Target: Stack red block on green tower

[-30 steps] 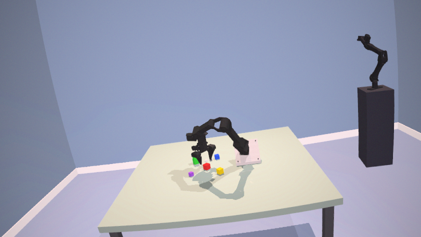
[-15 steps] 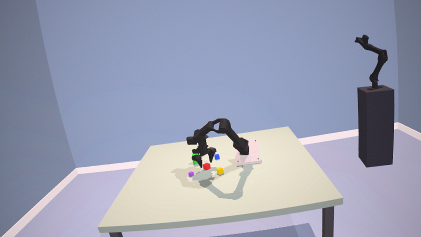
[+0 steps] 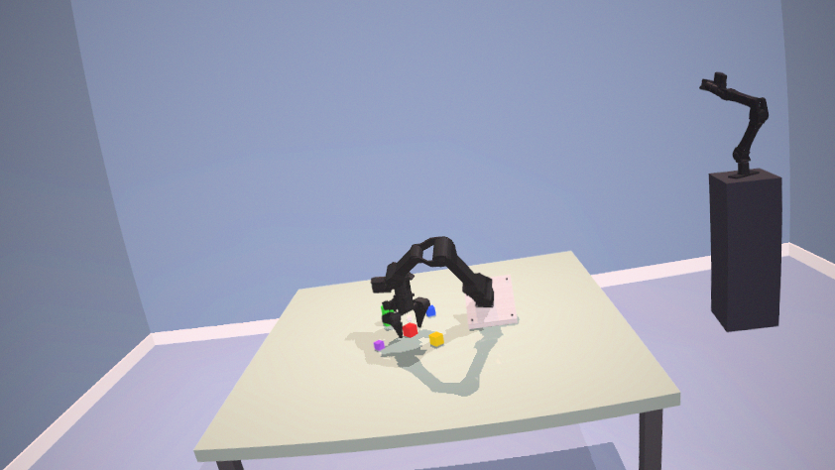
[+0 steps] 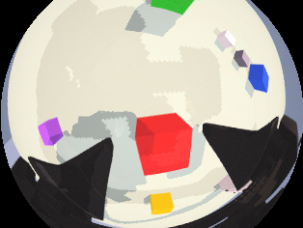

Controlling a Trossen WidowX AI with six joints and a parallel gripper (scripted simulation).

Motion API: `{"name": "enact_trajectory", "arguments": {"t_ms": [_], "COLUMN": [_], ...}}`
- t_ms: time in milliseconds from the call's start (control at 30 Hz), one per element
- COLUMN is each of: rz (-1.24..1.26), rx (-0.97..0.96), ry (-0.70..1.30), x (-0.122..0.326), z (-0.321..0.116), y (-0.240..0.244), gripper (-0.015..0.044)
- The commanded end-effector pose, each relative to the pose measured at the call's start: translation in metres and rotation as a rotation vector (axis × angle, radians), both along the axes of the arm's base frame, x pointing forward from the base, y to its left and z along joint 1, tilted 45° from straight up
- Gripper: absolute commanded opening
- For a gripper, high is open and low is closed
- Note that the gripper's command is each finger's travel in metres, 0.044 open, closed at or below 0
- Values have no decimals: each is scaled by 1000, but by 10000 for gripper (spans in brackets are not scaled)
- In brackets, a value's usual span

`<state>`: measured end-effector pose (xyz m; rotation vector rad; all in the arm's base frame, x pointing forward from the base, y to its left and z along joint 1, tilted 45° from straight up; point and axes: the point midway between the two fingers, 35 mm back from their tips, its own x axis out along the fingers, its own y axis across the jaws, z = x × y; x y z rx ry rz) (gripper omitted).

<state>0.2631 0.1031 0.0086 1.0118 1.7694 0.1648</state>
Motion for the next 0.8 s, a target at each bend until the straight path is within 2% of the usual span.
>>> {"name": "enact_trajectory", "arguments": {"t_ms": [0, 333, 700, 767], "rz": [-3, -3, -3, -3], "rx": [3, 3, 3, 3], "ry": [4, 4, 4, 4], "x": [-1, -1, -1, -1], "z": [-1, -1, -1, -1], "y": [1, 1, 1, 1], "gripper": [440, 440, 151, 138]}}
